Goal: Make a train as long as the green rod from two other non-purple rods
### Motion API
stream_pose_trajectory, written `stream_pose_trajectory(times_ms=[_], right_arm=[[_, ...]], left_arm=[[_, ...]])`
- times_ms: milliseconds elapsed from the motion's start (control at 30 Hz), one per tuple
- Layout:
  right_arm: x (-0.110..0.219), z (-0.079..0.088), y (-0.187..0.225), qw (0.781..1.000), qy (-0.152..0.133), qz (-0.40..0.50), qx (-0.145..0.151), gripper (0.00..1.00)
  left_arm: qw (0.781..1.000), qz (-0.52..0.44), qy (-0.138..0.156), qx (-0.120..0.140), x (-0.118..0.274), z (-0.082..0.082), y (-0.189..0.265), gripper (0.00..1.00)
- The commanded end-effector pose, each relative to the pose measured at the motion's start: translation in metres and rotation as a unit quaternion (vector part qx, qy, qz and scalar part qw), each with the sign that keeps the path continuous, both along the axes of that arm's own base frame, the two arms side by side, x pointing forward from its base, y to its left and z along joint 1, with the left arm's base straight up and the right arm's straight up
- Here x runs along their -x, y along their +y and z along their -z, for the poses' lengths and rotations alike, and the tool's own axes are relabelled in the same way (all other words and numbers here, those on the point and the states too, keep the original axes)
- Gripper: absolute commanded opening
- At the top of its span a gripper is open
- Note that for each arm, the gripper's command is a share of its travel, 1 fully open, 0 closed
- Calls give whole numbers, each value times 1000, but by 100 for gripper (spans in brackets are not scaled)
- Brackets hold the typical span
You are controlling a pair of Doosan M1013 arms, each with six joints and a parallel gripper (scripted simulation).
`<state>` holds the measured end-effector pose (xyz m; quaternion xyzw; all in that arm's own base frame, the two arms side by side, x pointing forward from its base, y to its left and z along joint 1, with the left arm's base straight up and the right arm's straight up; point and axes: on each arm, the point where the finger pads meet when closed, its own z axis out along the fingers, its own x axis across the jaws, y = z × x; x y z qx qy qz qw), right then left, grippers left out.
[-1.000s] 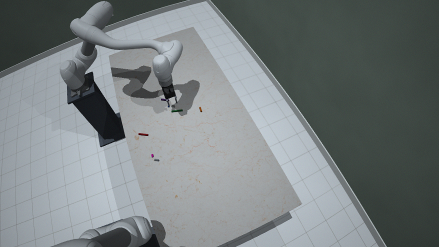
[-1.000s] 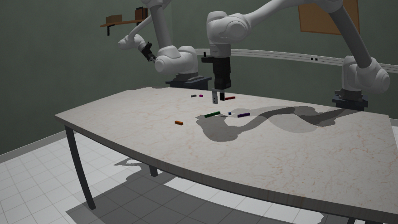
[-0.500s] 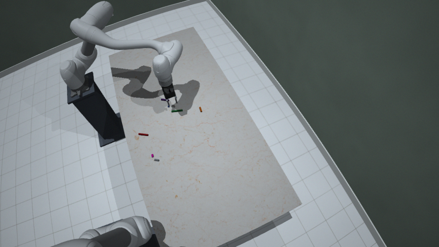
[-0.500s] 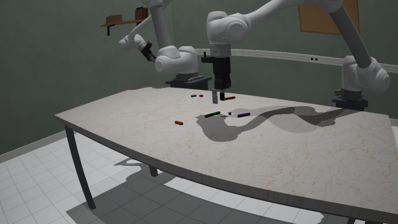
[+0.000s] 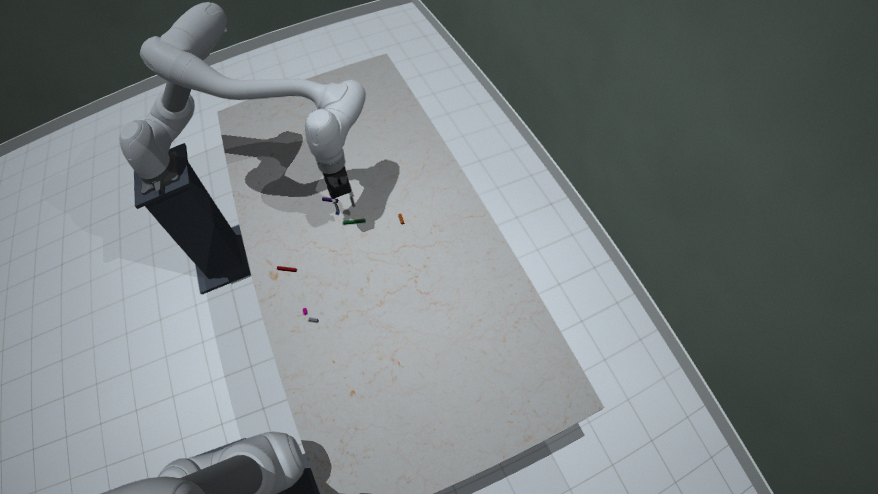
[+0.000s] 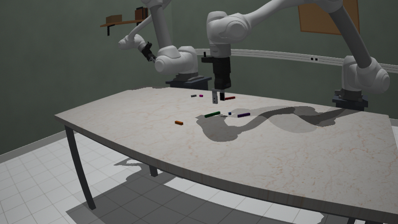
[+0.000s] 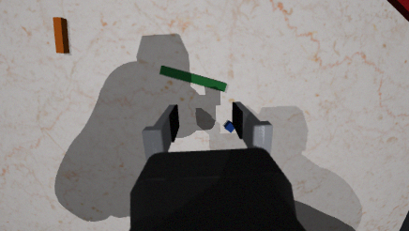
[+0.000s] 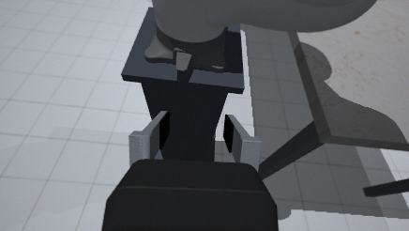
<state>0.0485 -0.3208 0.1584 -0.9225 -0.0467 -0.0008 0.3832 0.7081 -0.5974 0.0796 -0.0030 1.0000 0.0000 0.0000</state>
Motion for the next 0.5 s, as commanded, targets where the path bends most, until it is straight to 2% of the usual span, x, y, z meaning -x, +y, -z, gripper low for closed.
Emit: stream_pose_trajectory(times_ms=[0,467], right_arm=[[0,0,0,1000,0,0,1,100],[0,0,0,1000,0,0,1,100]], left_arm=[[1000,0,-1,0,0,-2,0,100],[1000,-15,-1,1,-3,-2,-2,100]])
